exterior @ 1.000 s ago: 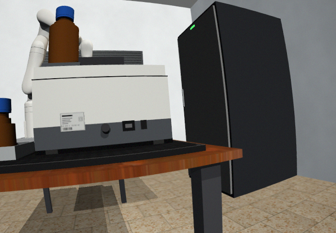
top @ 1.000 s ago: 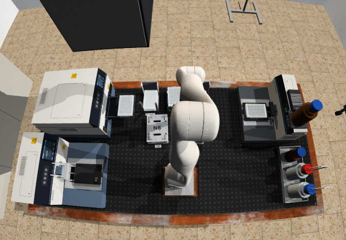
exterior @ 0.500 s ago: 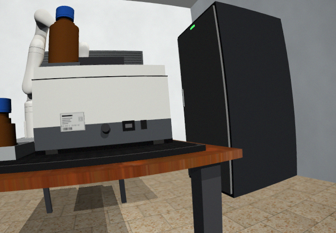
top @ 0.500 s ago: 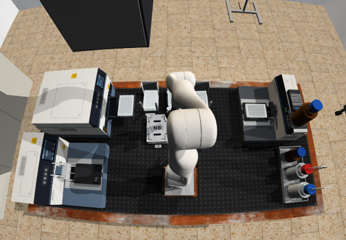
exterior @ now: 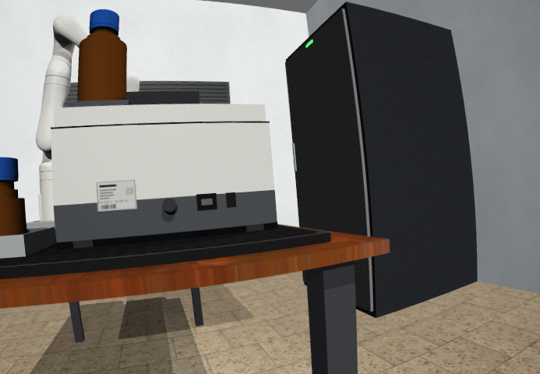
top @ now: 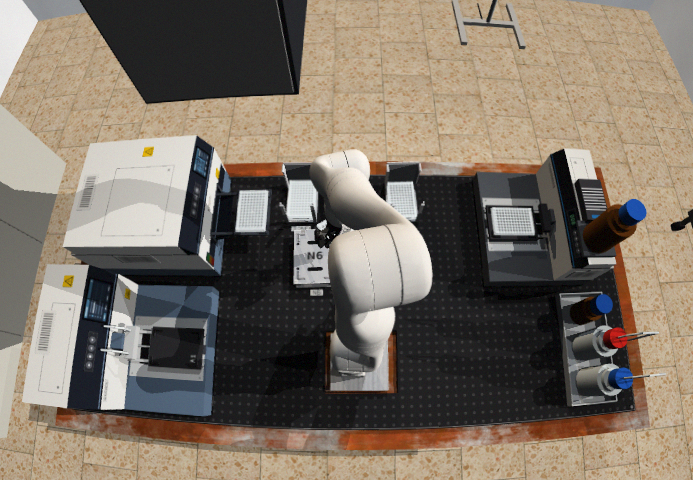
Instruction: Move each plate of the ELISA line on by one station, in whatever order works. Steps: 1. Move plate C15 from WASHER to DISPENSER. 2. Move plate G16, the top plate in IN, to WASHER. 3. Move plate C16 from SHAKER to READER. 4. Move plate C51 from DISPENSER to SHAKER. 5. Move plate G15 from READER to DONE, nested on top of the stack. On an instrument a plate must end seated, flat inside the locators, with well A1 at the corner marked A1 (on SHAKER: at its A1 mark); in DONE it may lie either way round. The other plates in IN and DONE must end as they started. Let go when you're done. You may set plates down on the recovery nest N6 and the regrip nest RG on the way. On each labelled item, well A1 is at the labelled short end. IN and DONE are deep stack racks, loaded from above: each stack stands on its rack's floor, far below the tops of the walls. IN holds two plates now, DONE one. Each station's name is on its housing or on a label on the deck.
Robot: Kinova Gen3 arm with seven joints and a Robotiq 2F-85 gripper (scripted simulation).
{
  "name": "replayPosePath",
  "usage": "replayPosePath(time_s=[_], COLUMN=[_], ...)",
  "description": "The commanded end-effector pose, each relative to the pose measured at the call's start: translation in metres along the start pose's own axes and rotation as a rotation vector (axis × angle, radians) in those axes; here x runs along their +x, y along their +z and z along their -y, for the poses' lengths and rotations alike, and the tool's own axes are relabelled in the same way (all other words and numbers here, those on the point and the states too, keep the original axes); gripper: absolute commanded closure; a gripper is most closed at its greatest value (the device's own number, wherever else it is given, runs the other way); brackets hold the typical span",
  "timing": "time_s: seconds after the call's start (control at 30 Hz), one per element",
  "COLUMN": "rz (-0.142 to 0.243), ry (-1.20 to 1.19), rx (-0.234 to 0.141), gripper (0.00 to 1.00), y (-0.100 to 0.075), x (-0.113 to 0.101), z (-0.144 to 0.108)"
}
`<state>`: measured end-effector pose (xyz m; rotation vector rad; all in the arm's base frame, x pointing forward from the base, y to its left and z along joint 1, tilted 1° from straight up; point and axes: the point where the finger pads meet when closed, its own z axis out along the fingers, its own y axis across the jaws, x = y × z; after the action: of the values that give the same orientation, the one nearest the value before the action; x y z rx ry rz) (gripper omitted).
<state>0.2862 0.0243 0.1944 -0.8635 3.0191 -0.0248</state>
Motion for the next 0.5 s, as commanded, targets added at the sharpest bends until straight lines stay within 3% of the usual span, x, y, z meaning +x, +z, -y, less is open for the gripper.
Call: replayPosePath(time_s=[0.0, 0.47], rz=[0.001, 0.001], ry=[0.000, -0.102], rx=[0.001, 0.001], gripper=[0.06, 0.06], y=[0.000, 0.000], x=[-0.002, -0.006], z=[-0.012, -0.050])
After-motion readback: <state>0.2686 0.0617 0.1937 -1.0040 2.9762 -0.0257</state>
